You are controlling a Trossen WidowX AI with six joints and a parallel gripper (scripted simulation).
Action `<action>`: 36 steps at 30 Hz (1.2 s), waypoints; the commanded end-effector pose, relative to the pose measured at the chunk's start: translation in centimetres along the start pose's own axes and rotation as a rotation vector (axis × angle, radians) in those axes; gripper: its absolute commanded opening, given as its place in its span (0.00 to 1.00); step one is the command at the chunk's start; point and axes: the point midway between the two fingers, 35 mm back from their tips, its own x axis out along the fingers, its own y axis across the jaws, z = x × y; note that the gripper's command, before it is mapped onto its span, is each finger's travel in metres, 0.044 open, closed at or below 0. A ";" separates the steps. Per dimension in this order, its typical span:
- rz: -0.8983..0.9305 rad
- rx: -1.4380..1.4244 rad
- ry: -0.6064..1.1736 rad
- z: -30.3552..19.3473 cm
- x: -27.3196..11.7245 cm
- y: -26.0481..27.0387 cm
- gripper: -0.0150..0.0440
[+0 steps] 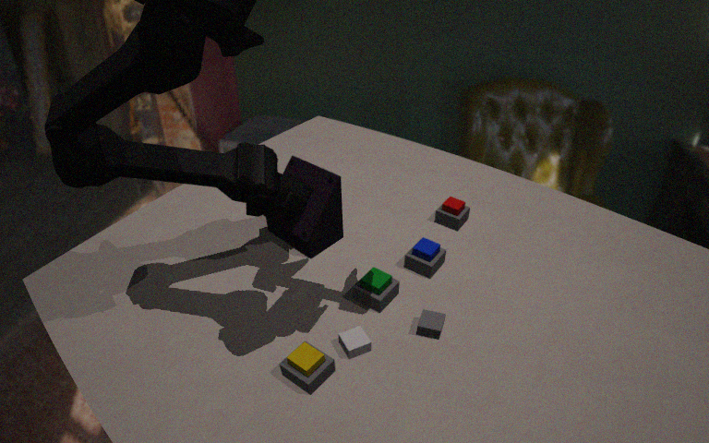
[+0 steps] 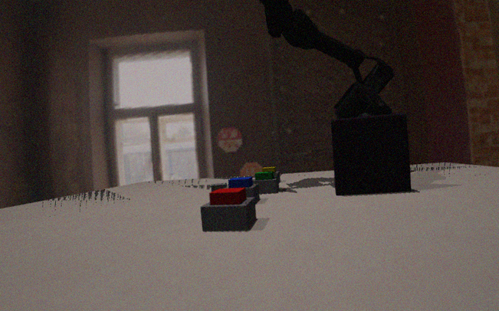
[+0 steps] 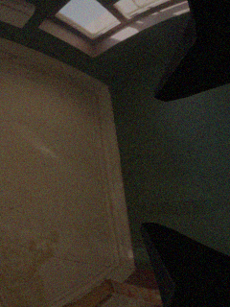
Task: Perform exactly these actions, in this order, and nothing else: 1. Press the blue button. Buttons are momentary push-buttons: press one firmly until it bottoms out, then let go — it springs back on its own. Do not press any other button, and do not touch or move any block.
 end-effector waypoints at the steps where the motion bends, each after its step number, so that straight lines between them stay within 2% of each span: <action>1: -0.006 0.007 0.002 -0.1 0.1 -0.2 0.93; 4: -0.101 0.110 0.032 -1.5 1.0 -3.3 0.93; 9: -0.372 0.352 0.140 -6.6 2.3 -10.7 0.93; 15: -0.771 0.625 0.301 -14.4 0.6 -18.1 0.93; 21: -1.191 0.789 0.514 -22.2 -4.0 -22.2 0.93; 27: -1.644 0.811 0.813 -28.4 -10.8 -23.0 0.93; 32: -2.024 0.644 1.168 -30.5 -17.3 -21.9 0.93; 36: -2.143 0.519 1.325 -30.3 -19.4 -21.3 0.93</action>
